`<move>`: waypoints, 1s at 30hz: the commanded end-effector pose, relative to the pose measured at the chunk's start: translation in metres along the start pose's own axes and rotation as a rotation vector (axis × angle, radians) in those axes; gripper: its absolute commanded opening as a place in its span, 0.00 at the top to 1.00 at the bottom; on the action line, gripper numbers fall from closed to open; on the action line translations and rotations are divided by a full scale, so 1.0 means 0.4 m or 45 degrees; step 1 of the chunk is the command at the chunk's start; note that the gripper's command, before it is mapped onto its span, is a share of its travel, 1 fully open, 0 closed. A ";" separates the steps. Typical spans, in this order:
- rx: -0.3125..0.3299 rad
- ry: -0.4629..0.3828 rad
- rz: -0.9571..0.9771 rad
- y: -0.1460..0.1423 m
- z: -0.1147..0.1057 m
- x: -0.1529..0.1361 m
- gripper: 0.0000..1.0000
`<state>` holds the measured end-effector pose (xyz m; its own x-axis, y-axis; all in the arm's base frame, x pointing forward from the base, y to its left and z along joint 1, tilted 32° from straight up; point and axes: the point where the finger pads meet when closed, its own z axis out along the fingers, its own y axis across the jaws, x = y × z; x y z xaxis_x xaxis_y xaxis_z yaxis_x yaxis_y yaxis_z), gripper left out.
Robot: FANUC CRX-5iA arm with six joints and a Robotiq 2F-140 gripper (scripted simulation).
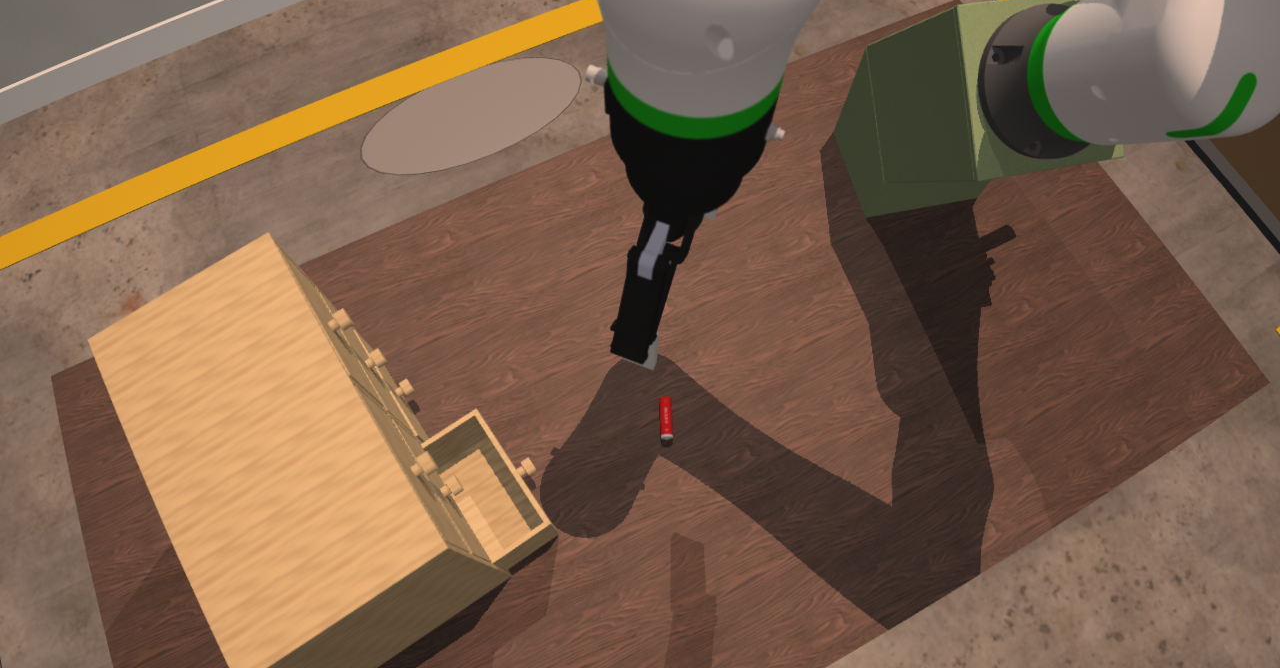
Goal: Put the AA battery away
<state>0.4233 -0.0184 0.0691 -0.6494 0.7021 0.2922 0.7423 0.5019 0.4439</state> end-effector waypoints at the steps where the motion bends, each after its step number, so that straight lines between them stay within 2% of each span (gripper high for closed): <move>1: 0.000 0.000 0.094 0.007 0.000 -0.005 0.00; 30: 0.000 0.000 1.149 0.084 0.000 -0.059 0.00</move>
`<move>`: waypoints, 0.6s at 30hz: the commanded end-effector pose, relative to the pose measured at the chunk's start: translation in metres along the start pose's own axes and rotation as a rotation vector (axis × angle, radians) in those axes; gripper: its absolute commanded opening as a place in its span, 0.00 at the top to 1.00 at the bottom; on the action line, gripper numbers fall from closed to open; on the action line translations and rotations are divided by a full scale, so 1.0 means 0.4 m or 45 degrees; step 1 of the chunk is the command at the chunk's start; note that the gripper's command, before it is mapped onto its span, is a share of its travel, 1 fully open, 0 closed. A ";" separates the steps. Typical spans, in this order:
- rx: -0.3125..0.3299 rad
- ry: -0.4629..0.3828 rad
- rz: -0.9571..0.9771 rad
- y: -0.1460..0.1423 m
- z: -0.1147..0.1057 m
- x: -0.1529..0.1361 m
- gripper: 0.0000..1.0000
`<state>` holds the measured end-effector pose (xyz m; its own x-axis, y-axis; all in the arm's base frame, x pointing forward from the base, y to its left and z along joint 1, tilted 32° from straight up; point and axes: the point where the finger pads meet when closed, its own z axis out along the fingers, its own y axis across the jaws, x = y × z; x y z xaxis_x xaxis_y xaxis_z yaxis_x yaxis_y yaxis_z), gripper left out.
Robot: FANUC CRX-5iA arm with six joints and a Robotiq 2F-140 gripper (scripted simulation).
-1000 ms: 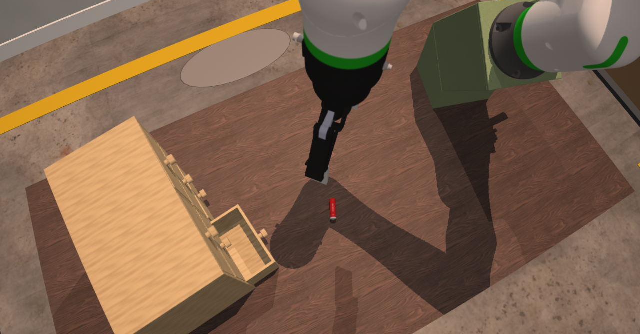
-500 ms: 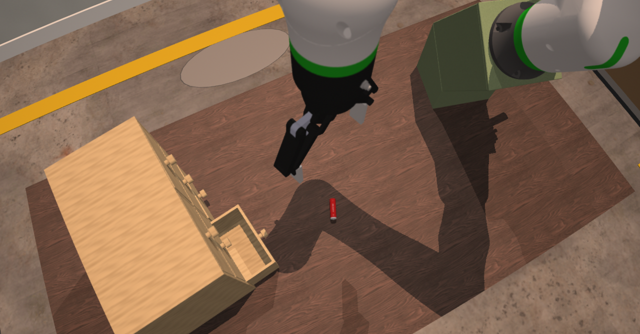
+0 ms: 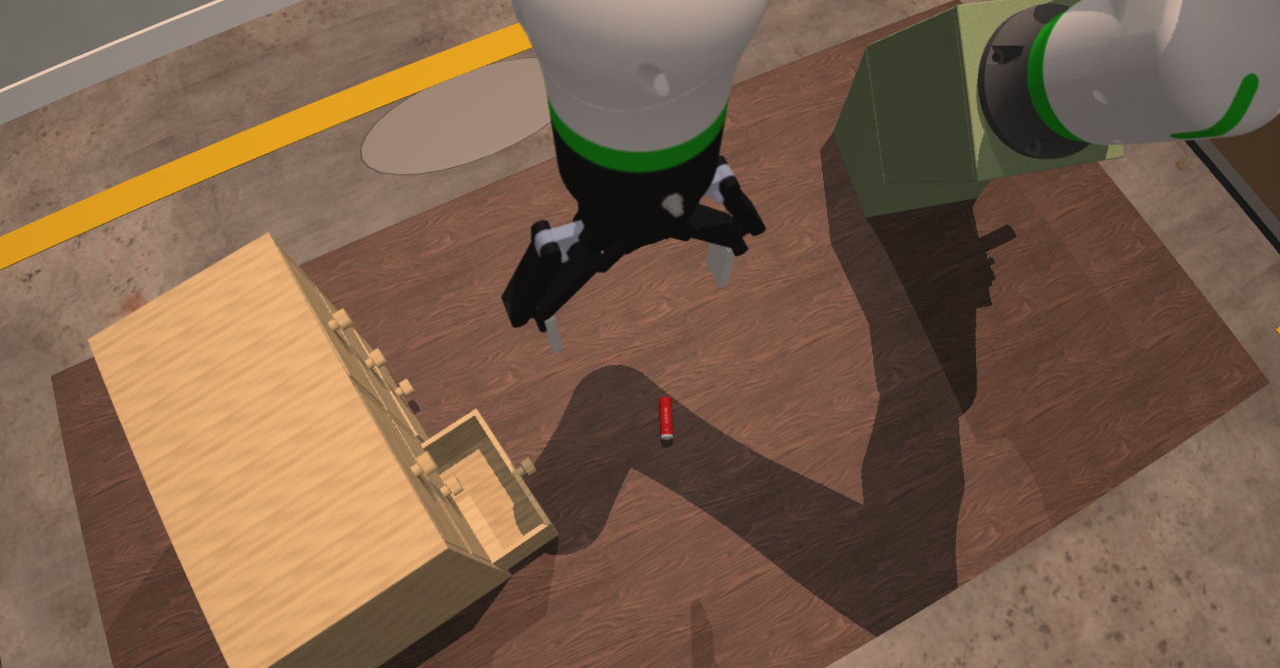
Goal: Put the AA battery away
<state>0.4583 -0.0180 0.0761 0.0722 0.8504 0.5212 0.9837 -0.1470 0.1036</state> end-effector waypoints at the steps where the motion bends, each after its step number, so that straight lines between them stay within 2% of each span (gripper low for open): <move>1: -0.001 0.000 0.179 0.016 0.000 0.003 0.00; 4: -0.001 0.000 0.218 0.019 0.000 0.003 0.00; 18: -0.001 0.000 0.726 0.064 -0.001 0.011 0.00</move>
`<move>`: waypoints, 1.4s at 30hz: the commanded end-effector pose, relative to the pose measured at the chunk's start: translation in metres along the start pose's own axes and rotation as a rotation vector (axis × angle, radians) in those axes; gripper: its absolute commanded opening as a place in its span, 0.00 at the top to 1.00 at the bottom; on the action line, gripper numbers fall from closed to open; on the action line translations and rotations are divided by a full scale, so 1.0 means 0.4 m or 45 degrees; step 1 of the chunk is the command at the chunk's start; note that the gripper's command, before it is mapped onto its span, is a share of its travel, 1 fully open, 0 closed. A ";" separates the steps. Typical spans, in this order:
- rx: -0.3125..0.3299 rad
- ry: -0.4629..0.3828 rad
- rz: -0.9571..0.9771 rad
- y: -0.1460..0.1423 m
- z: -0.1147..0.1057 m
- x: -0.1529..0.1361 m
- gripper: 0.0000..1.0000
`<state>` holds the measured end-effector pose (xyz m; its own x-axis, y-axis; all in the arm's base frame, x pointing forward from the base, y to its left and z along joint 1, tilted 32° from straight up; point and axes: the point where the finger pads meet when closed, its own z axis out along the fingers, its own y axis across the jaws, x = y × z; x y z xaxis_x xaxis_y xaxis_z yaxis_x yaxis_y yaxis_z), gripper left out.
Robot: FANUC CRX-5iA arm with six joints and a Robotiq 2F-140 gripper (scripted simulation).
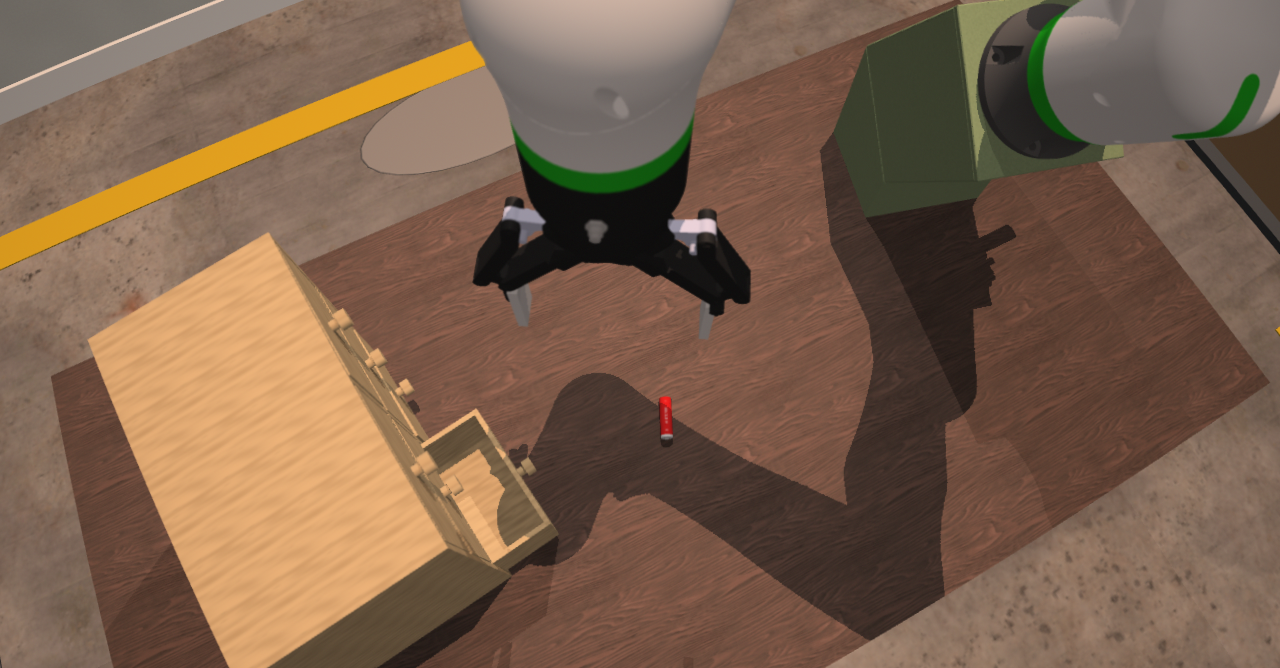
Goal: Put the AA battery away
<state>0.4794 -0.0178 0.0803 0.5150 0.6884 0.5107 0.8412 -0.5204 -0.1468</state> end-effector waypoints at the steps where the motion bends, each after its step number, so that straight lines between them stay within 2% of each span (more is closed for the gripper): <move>1: -0.001 0.000 0.154 0.011 0.000 0.008 0.00; 3: -0.001 0.000 0.154 0.011 0.000 0.008 0.00; 18: -0.001 0.000 0.597 0.042 0.000 0.032 0.00; 42: 0.000 0.000 0.977 0.069 0.000 0.053 0.00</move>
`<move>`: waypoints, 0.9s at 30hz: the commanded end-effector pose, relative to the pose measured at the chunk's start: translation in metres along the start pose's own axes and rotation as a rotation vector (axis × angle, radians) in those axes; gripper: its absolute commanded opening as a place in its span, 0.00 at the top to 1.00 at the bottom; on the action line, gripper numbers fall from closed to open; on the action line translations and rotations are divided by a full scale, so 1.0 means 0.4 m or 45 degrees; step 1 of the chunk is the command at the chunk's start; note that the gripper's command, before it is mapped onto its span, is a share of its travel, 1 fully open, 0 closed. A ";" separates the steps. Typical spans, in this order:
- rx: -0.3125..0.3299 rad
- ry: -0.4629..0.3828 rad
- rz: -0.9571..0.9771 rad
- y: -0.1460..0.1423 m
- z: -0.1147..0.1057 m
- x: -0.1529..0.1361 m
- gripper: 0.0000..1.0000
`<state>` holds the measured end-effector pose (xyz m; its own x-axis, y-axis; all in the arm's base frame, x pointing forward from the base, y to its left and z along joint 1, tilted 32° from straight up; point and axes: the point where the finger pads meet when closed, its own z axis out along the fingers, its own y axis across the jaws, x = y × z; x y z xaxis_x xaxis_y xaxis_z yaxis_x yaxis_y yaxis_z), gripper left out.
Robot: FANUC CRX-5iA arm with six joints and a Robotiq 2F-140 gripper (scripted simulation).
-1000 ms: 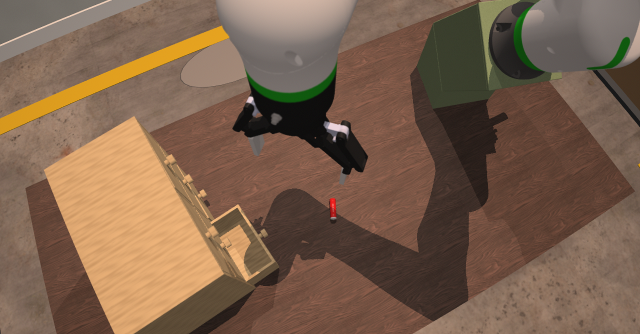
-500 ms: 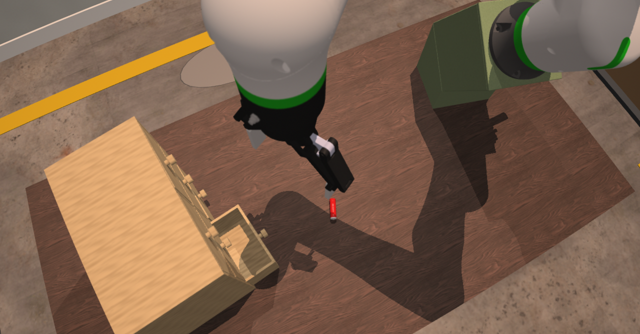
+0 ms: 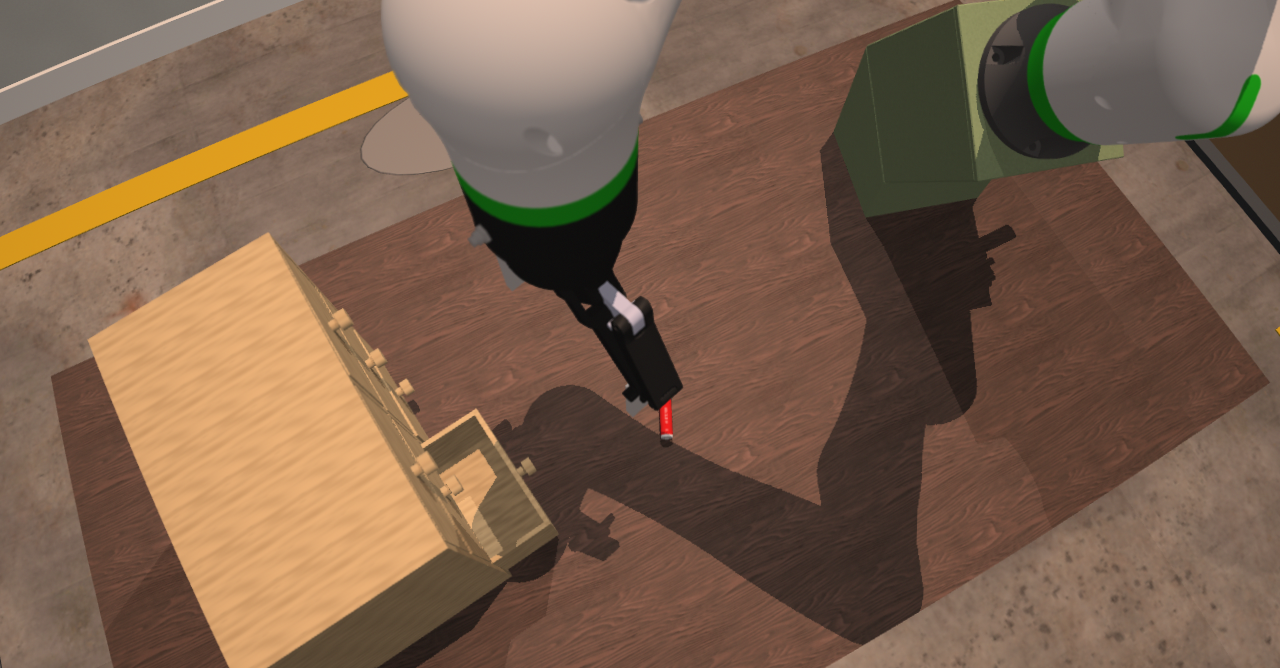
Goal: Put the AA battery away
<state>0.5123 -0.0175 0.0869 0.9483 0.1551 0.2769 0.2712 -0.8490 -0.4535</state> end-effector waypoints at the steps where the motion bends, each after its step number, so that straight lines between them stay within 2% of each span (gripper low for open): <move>1: 0.000 0.000 0.044 0.001 -0.001 0.004 0.00; 27: 0.000 0.000 0.178 0.003 -0.001 0.016 0.00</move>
<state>0.5184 -0.0175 0.0882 0.9766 0.0365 0.2117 0.1378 -0.8623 -0.4874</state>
